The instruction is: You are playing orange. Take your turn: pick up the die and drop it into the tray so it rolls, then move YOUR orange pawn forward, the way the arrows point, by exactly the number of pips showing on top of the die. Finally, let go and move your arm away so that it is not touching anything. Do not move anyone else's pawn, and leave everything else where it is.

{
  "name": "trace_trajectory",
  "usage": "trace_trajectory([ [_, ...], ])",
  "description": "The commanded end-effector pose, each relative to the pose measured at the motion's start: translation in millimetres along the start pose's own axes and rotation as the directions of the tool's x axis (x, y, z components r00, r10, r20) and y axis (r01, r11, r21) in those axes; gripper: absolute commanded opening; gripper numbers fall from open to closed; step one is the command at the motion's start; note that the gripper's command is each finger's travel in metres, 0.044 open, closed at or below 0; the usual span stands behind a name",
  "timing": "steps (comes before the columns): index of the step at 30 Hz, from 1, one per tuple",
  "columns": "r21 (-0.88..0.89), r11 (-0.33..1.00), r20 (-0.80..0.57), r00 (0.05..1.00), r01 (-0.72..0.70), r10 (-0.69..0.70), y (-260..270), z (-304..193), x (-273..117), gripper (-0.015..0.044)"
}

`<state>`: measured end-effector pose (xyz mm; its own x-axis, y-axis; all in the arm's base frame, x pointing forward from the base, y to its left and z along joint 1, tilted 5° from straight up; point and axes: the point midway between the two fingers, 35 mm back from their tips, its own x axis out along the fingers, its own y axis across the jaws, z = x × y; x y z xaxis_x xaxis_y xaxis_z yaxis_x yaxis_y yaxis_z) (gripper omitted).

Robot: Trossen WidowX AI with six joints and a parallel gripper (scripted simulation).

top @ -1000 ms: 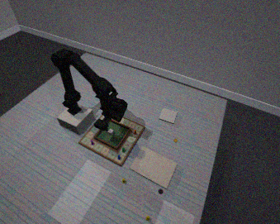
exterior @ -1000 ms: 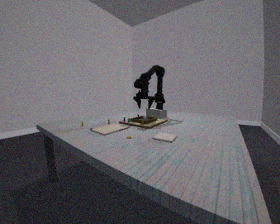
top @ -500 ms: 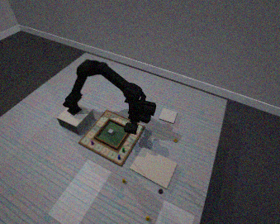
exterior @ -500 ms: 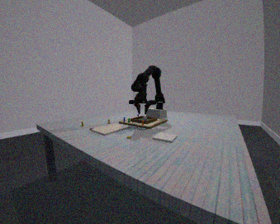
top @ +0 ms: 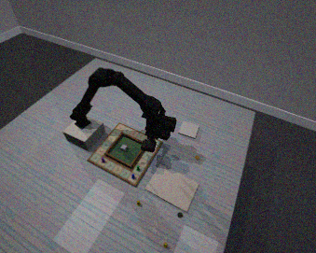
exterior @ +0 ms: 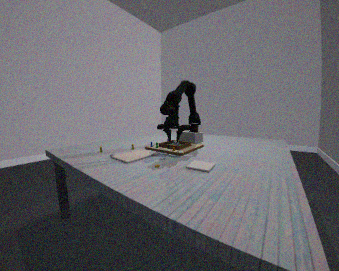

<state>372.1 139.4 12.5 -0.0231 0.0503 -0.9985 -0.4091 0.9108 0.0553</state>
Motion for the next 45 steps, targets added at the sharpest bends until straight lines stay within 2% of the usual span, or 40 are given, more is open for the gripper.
trace_trajectory([
  [1,-0.005,1.0,-0.008,1.0,-0.003,0.003,0.5,-0.6,8.3,0.02],
  [24,-0.005,1.0,-0.008,1.0,-0.003,0.003,0.6,-1.8,43.7,0.02],
  [30,-0.005,1.0,-0.008,1.0,-0.003,0.003,0.6,-1.8,43.7,0.0043],
  [36,-0.005,1.0,-0.008,1.0,-0.003,0.003,0.6,-1.8,43.7,0.0003],
  [40,-0.005,1.0,-0.008,1.0,-0.003,0.003,0.6,-1.5,42.7,0.0],
  [45,-0.005,1.0,-0.007,1.0,-0.003,0.003,0.2,4.3,16.3,0.0],
])
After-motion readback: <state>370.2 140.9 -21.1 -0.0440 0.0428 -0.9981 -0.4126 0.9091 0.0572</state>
